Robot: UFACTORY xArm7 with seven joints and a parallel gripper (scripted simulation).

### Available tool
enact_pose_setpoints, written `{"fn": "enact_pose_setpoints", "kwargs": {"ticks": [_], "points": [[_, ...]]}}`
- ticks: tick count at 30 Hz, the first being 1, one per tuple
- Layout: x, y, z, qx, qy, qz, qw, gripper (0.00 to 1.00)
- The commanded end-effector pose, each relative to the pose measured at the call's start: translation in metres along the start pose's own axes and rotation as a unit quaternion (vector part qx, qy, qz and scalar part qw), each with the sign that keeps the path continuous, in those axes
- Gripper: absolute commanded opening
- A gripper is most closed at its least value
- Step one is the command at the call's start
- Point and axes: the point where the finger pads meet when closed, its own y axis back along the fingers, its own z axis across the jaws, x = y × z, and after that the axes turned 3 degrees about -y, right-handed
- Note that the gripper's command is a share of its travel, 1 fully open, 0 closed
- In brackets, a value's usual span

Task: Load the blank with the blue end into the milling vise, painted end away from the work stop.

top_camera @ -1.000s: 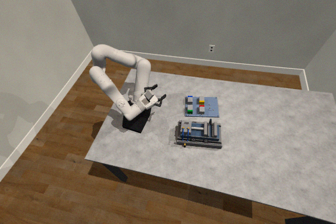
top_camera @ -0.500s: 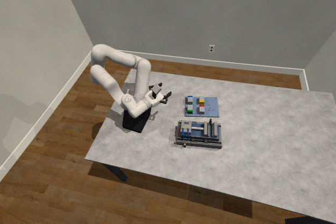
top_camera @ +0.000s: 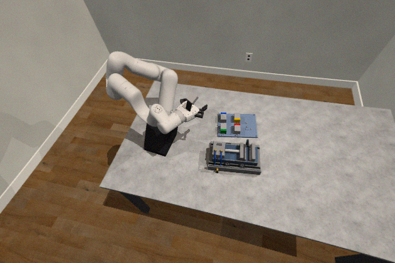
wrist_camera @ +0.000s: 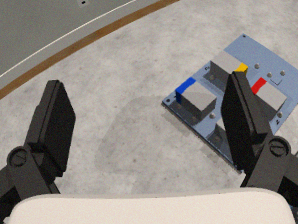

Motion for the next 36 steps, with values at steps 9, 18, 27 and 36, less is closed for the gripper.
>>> {"fn": "enact_pose_setpoints", "kwargs": {"ticks": [9,18,27,36], "points": [[0.01,-0.016,0.013,0.014,0.029,-0.065,0.997,1.0],[0.018,-0.03,0.023,0.026,0.053,-0.116,0.991,1.0],[0.027,-0.045,0.034,0.04,0.08,-0.173,0.981,1.0],[0.034,-0.056,0.042,0.049,0.098,-0.213,0.971,1.0]]}}
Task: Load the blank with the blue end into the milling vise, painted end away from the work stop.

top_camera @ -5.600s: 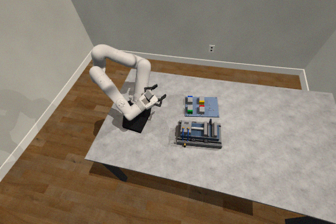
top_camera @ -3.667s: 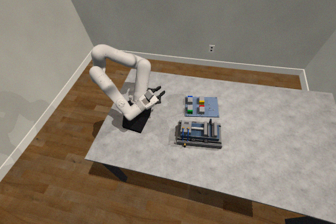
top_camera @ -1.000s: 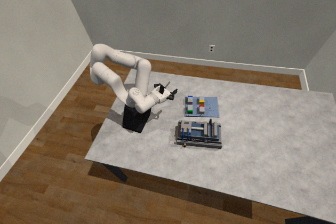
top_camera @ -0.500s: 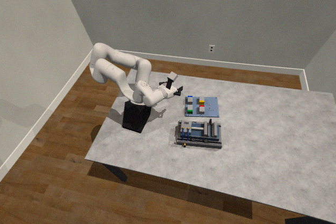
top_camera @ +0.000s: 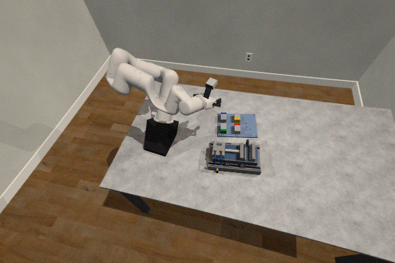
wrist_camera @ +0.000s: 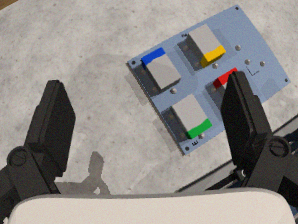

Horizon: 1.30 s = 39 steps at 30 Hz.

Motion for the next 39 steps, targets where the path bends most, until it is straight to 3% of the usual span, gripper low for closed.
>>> {"fn": "enact_pose_setpoints", "kwargs": {"ticks": [1,12,19,29,36,39], "points": [[0.001,0.0,0.003,0.0,0.002,-0.009,1.0,1.0],[0.021,-0.016,0.028,0.024,0.048,-0.107,0.993,1.0],[0.021,-0.016,0.028,0.024,0.048,-0.107,0.993,1.0],[0.041,-0.033,0.053,0.046,0.094,-0.204,0.973,1.0],[0.041,-0.033,0.053,0.046,0.094,-0.204,0.973,1.0],[0.047,-0.038,0.06,0.053,0.107,-0.23,0.966,1.0]]}}
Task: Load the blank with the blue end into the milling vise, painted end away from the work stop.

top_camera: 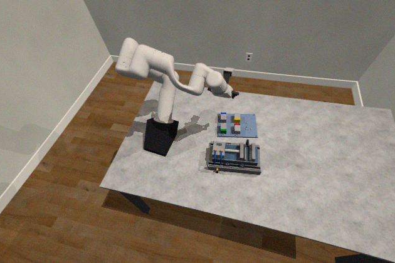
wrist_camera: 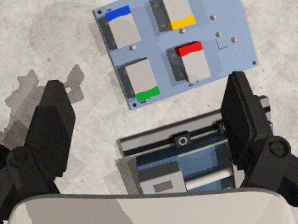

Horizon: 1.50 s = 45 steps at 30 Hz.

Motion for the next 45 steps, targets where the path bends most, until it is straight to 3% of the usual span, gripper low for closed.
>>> {"fn": "enact_pose_setpoints", "kwargs": {"ticks": [1,7,14,24,31,41,45], "points": [[0.008,-0.001,0.012,0.007,0.018,-0.036,0.999,1.0],[0.02,-0.004,0.03,0.022,0.046,-0.098,0.994,1.0],[0.02,-0.004,0.03,0.022,0.046,-0.098,0.994,1.0],[0.038,-0.009,0.061,0.044,0.091,-0.195,0.975,1.0],[0.038,-0.009,0.061,0.044,0.091,-0.195,0.975,1.0],[0.033,-0.008,0.053,0.063,0.127,-0.275,0.951,1.0],[0.033,-0.008,0.053,0.063,0.127,-0.275,0.951,1.0]]}}
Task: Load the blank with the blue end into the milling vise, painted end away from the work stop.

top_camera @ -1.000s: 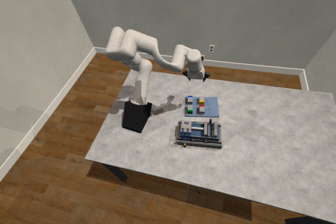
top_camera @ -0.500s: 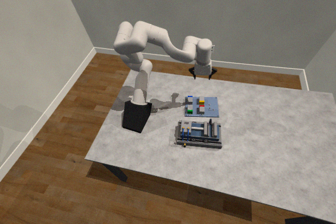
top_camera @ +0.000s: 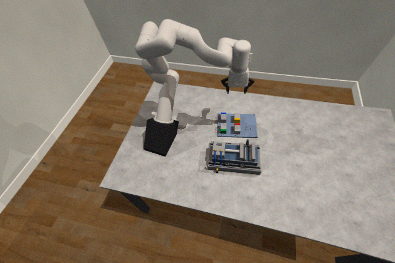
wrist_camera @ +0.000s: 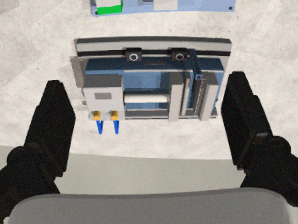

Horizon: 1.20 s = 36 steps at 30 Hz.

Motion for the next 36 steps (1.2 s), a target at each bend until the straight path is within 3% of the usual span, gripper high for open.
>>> {"fn": "enact_pose_setpoints", "kwargs": {"ticks": [1,36], "points": [[-0.001,0.0014,0.0001,-0.001,0.003,-0.008,1.0,1.0],[-0.0027,-0.0002,-0.0075,-0.001,0.003,-0.008,1.0,1.0]]}}
